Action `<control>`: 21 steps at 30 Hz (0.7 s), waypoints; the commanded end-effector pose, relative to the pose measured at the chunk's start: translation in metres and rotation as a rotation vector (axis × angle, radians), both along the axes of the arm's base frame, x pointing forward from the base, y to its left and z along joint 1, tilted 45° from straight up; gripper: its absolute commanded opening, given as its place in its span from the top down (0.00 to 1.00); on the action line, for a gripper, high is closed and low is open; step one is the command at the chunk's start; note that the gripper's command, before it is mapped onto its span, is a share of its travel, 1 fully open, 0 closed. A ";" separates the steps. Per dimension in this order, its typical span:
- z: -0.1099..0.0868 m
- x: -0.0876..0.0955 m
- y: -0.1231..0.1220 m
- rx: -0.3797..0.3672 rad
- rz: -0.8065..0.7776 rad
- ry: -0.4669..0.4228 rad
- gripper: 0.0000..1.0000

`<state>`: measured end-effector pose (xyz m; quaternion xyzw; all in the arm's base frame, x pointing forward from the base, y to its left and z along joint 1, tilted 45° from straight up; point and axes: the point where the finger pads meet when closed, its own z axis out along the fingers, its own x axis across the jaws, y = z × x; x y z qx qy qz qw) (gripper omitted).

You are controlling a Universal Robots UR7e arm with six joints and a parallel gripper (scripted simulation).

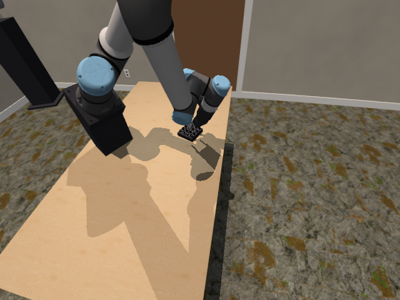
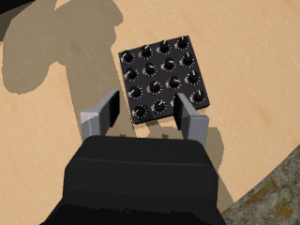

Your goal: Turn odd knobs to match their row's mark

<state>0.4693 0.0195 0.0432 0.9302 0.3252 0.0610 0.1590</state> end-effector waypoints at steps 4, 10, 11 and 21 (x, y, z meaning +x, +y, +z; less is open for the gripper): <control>-0.022 0.005 0.007 -0.010 -0.196 -0.127 0.00; -0.033 0.005 0.012 -0.001 -0.310 -0.204 0.00; -0.035 0.005 0.013 0.002 -0.337 -0.223 0.00; -0.047 0.001 0.019 0.037 -0.533 -0.367 0.00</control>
